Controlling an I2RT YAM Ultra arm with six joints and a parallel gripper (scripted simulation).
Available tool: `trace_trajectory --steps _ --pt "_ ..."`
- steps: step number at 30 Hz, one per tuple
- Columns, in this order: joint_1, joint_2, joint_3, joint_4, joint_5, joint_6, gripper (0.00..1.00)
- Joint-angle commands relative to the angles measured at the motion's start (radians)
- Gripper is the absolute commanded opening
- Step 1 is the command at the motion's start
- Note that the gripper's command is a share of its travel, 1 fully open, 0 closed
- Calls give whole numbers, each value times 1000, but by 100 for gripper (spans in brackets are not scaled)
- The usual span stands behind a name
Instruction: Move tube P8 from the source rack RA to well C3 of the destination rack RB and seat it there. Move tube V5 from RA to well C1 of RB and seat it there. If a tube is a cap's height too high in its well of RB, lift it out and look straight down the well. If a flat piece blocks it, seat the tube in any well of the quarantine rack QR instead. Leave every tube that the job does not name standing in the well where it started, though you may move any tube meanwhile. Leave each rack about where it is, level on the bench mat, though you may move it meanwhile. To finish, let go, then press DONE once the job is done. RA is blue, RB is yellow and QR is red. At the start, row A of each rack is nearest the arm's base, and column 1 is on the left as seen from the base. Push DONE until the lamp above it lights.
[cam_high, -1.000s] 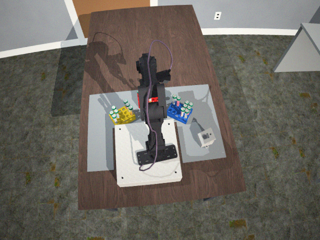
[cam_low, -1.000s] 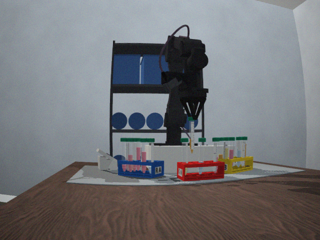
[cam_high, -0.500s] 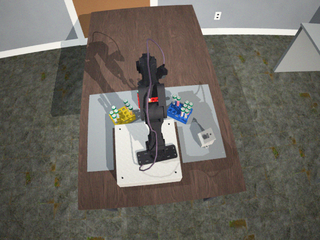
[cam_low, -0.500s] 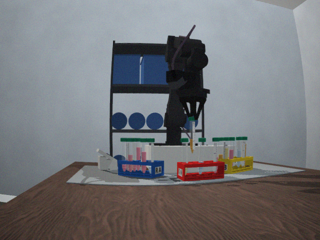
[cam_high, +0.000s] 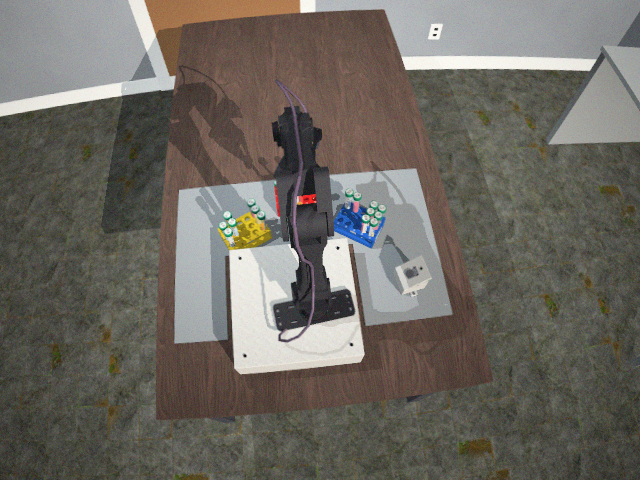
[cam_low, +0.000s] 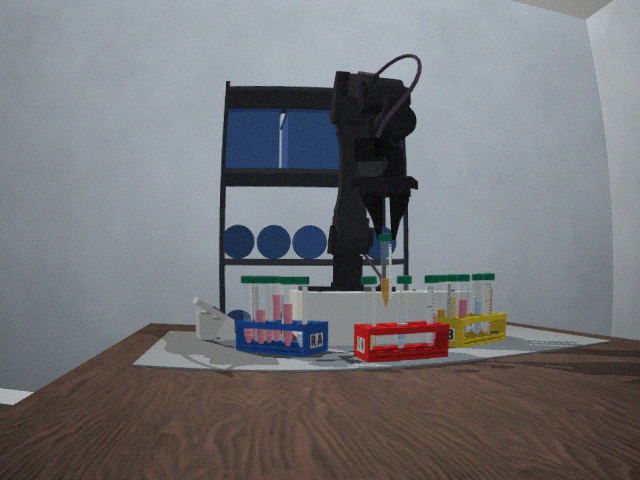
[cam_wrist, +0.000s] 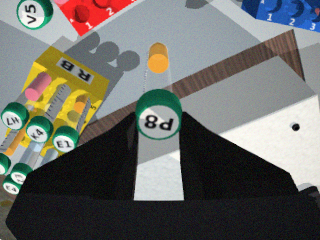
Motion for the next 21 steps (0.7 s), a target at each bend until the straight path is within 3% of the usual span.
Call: trace_trajectory --steps 1,6,8,21 --pt "-1 -7 32 -13 11 -169 0" --pt "-1 -7 32 -13 11 -335 0" --pt "-1 -7 32 -13 11 -335 0" --pt "-1 -7 32 -13 9 -768 0"
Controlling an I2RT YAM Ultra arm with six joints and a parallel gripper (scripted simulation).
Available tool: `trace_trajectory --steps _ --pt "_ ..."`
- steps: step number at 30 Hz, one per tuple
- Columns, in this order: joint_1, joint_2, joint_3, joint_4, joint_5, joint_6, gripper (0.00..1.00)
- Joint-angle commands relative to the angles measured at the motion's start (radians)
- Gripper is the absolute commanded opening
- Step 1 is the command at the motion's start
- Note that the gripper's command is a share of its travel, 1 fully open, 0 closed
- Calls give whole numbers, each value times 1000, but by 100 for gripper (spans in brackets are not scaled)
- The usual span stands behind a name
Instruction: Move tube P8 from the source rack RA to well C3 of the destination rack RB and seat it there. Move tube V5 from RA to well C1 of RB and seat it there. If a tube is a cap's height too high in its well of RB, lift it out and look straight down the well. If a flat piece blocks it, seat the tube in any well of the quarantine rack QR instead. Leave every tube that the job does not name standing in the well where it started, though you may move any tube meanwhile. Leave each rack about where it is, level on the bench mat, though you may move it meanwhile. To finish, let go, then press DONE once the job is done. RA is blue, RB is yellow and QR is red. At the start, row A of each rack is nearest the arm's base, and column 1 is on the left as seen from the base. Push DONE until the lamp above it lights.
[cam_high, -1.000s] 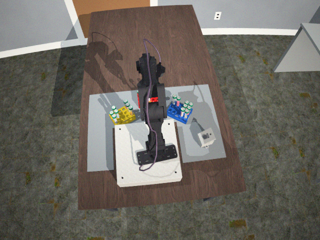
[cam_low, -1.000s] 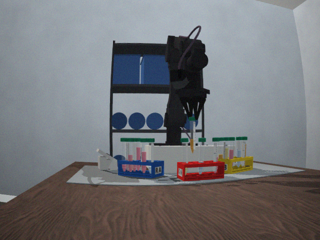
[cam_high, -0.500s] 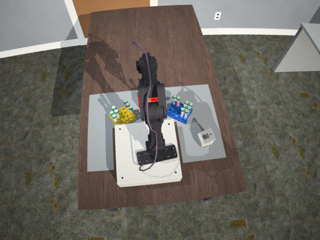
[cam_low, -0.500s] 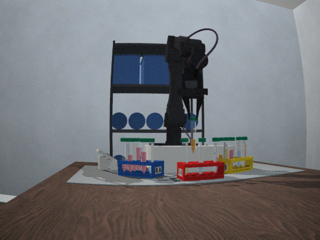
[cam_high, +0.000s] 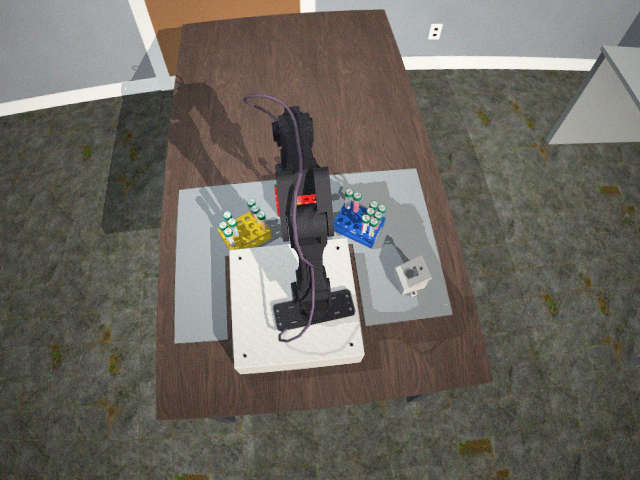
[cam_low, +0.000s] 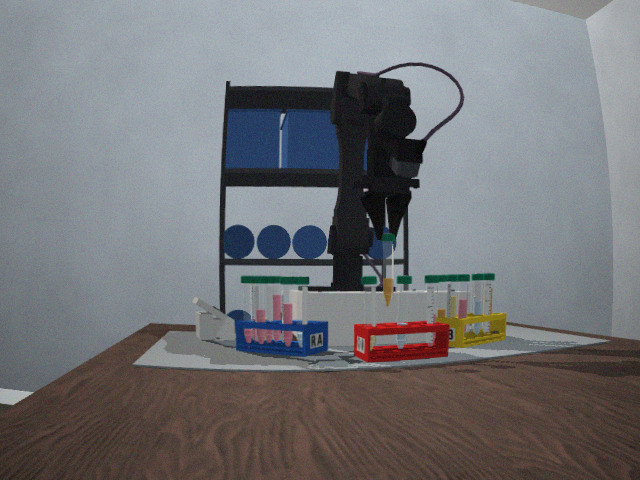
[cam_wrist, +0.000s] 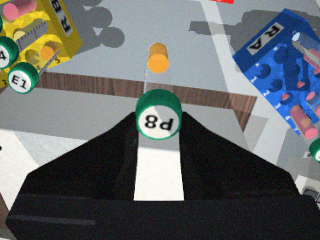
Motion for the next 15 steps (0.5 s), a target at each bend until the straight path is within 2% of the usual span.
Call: trace_trajectory --steps 1,4,15 --pt "-1 -7 32 -12 8 -174 0" --pt "-1 -7 32 -12 8 -207 0" --pt "-1 -7 32 -12 6 -574 0"
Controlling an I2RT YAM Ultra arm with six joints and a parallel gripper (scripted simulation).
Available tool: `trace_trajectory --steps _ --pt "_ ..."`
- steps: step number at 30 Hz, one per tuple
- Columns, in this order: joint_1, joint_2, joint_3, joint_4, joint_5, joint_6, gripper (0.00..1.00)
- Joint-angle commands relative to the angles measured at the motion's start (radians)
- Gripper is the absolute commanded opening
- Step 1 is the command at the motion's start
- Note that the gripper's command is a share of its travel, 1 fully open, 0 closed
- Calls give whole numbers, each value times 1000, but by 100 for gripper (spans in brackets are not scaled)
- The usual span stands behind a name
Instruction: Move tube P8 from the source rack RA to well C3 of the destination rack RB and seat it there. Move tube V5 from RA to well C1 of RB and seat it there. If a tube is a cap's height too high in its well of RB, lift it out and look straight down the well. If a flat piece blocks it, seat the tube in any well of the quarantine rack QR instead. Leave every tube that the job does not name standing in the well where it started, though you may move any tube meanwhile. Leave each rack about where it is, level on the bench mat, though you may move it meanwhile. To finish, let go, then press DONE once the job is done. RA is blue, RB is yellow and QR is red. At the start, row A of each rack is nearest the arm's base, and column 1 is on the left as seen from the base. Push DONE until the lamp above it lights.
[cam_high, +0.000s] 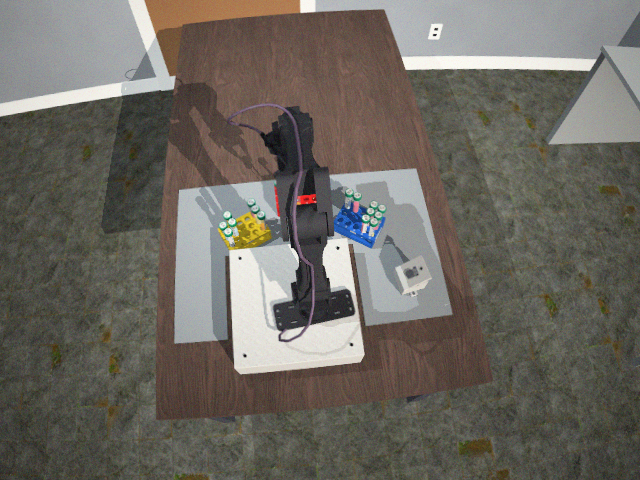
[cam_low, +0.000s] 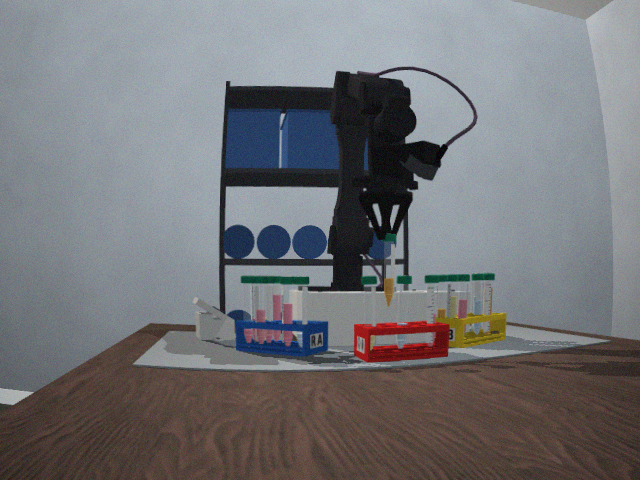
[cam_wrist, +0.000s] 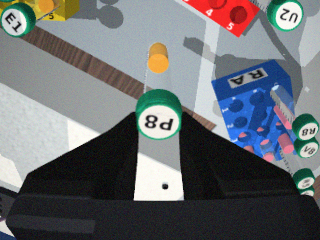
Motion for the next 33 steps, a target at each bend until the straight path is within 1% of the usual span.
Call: trace_trajectory --steps 1,4,6,18,20,21,23,24,33 --pt "-1 -7 32 -12 6 -172 0" --pt "0 -7 32 -12 6 -272 0" --pt "0 -7 32 -12 6 -272 0" --pt "-1 -7 32 -12 4 -658 0" --pt "-4 -6 33 -13 0 -665 0" --pt "19 -31 25 -12 -1 -659 0" --pt "19 -31 25 -12 -1 -659 0" --pt "26 -35 -21 -11 -4 -654 0" --pt "114 -91 -80 6 -11 -553 0"
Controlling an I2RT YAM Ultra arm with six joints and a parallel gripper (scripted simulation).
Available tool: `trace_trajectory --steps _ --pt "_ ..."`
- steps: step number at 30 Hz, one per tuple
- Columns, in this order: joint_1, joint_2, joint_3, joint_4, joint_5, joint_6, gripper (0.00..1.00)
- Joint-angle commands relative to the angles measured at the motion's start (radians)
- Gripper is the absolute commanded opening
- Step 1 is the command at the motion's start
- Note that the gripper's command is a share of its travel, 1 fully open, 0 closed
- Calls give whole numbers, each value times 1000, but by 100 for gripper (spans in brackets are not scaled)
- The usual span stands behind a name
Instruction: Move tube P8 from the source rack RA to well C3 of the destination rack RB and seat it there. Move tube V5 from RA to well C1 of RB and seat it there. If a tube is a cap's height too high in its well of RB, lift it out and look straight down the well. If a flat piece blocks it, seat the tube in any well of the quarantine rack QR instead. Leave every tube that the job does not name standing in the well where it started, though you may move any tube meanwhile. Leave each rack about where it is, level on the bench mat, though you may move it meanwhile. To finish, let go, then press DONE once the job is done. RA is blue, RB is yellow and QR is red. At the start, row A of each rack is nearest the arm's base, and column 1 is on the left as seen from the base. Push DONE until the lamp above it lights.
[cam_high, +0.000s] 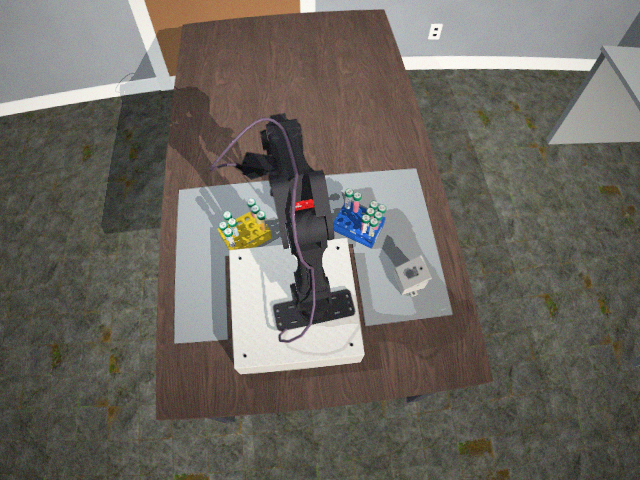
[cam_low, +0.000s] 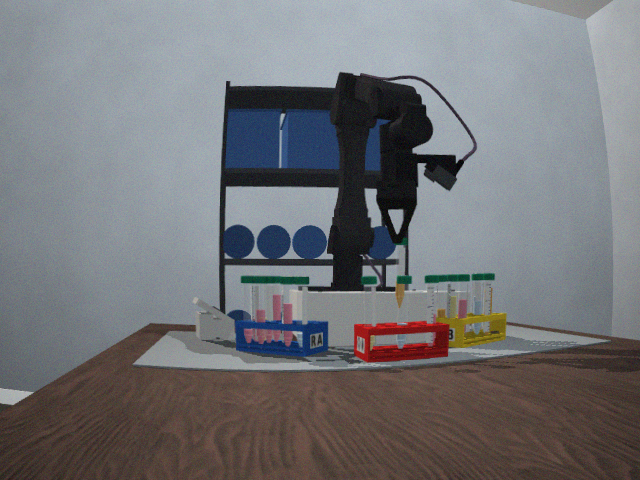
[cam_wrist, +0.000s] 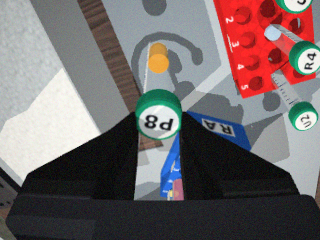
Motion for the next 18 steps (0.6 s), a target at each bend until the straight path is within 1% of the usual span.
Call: trace_trajectory --steps 1,5,7,8,9,18 --pt "35 -54 -23 6 -12 48 0" --pt "78 -76 -44 7 -13 91 0" --pt "78 -76 -44 7 -13 91 0" --pt "91 -84 -29 7 -9 105 0" --pt "101 -87 -54 7 -8 115 0" --pt "205 -126 -91 -8 -12 219 0"
